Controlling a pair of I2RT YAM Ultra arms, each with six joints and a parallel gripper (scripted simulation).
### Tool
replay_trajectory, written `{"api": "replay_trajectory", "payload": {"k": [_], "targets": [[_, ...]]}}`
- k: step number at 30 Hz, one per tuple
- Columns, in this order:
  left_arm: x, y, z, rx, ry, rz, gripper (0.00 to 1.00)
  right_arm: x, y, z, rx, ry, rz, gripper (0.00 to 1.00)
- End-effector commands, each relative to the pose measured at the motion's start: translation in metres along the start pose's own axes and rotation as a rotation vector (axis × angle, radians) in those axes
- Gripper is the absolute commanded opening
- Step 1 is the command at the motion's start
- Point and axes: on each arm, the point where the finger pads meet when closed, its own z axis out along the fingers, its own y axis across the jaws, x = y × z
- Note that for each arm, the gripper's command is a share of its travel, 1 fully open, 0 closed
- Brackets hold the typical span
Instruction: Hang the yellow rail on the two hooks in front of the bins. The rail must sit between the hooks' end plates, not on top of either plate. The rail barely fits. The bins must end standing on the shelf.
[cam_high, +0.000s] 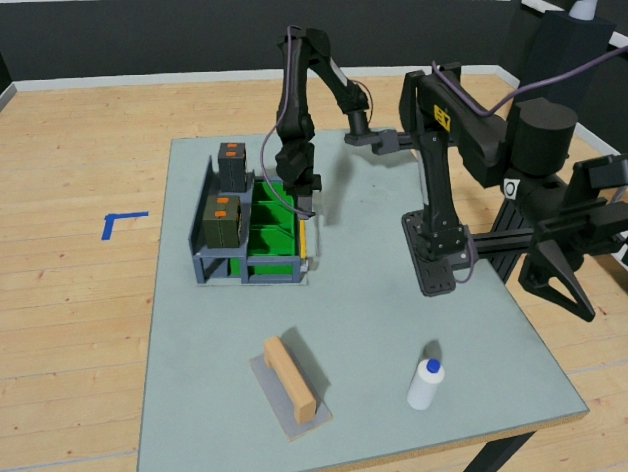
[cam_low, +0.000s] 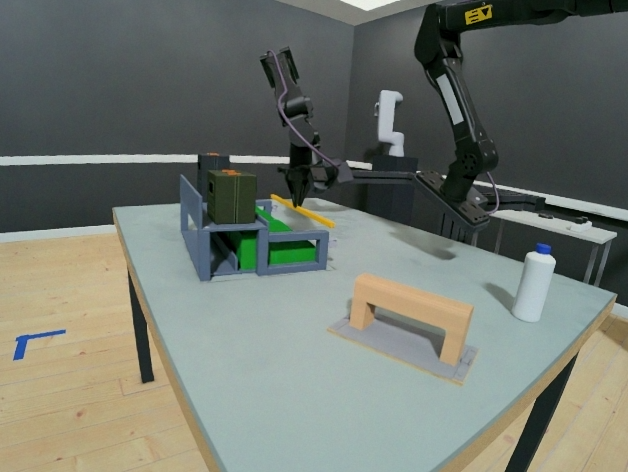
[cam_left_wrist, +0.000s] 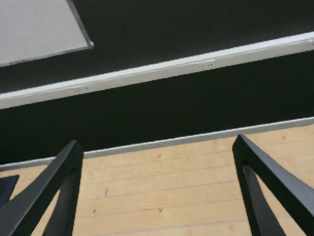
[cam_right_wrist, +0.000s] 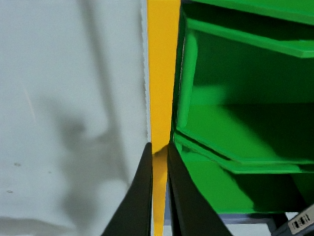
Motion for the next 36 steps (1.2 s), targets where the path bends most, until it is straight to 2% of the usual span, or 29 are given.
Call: {"api": "replay_trajectory", "payload": {"k": [1,9,12,13,36], "targets": [[-0.002,0.002,-0.009,-0.006,-0.003,0.011,1.00,-0.018,-0.008,-0.017,0.020,-0.062,0.011,0.00],[-0.002,0.002,-0.009,-0.006,-0.003,0.011,1.00,-0.017,-0.003,-0.007,0.011,-0.041,0.001,0.00],[-0.002,0.002,-0.009,-0.006,-0.003,0.011,1.00,-0.017,-0.003,-0.008,0.011,-0.042,0.001,0.00],[-0.002,0.002,-0.009,-0.006,-0.003,0.011,1.00,-0.019,-0.010,-0.020,0.024,-0.069,0.014,0.00],[-0.002,0.002,-0.009,-0.006,-0.003,0.011,1.00,-0.017,-0.012,-0.019,0.023,-0.065,0.020,0.00]]}}
